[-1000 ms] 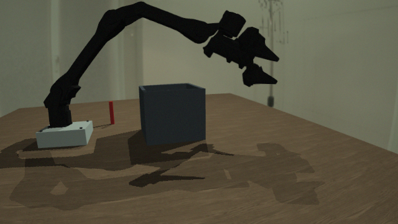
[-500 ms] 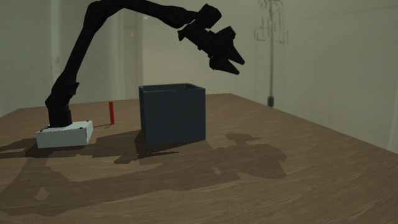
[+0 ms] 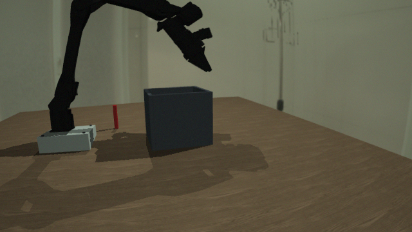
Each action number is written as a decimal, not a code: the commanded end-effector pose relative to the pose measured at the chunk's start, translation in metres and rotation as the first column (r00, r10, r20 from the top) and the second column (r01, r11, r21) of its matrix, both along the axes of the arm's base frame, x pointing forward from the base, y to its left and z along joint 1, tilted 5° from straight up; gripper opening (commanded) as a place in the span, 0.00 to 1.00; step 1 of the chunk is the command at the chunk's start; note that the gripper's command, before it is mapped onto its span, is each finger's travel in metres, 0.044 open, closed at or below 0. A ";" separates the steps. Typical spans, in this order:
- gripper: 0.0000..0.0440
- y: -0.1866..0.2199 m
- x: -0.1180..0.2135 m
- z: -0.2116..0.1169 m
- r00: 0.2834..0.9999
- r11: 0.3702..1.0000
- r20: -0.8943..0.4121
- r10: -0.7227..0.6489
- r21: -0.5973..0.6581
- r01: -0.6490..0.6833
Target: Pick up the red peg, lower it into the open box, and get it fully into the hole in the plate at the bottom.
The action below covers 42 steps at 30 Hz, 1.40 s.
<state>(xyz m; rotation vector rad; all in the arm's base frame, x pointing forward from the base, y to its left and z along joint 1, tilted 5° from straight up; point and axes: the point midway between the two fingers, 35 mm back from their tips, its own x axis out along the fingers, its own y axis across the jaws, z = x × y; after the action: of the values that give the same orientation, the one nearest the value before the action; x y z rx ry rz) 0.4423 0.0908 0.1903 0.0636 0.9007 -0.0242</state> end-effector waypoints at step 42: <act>1.00 0.042 -0.291 -0.050 0.448 0.614 -0.735 -0.508 0.056 0.787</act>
<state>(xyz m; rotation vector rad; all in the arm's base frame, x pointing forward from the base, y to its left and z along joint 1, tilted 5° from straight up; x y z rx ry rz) 0.1629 0.1340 0.1441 0.8441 1.5400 -0.5979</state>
